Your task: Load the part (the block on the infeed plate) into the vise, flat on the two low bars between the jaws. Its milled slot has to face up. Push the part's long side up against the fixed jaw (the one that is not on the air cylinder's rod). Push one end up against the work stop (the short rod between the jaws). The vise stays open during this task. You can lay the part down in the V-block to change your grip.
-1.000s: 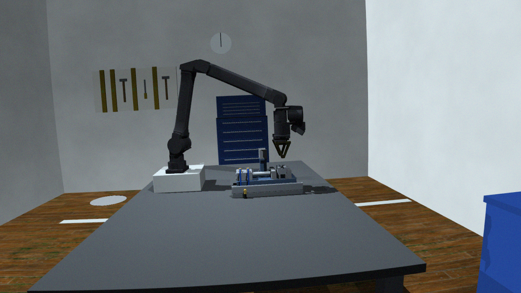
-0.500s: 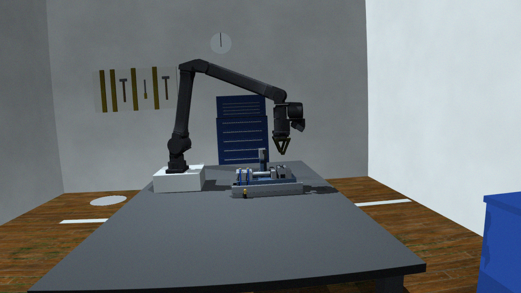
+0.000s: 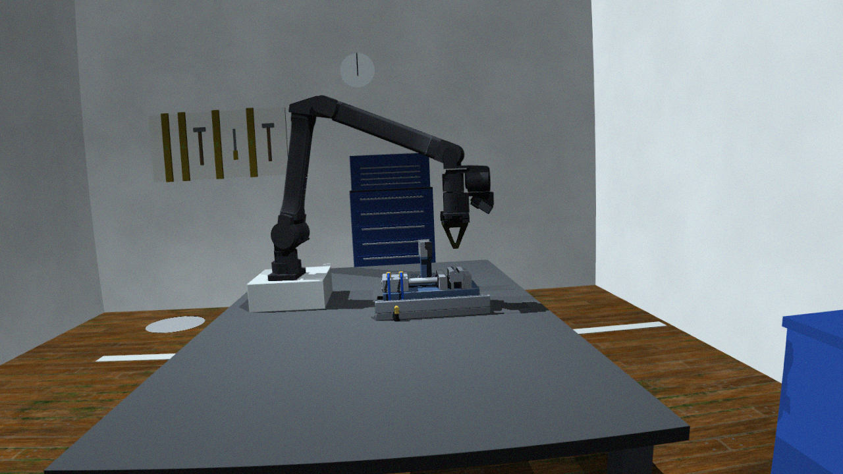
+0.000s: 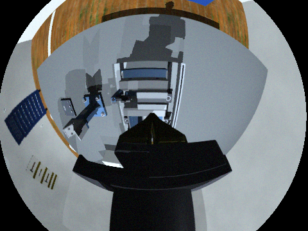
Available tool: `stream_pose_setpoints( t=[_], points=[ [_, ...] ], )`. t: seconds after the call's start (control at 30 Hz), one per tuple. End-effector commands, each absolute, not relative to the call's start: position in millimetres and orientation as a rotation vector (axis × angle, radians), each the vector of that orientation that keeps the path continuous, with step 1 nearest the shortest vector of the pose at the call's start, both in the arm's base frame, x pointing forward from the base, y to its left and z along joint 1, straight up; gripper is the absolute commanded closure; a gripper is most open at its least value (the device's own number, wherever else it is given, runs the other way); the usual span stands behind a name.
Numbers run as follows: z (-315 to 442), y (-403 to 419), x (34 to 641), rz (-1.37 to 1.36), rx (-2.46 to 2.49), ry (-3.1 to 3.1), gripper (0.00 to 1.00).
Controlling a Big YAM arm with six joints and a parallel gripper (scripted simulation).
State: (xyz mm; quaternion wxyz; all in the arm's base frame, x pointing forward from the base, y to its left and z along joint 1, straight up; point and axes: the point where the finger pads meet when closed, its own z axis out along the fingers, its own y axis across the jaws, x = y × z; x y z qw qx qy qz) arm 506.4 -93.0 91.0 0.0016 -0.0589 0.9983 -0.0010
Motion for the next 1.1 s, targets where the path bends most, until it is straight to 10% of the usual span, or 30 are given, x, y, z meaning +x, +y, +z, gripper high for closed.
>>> stream_pose_setpoints(
  t=[0.0,1.07],
  points=[
    [99.1,-86.3,513.3,-0.009,-0.194,3.119,1.00],
    [85.7,-128.9,506.8,0.007,-0.210,3.152,1.00]
  ],
)
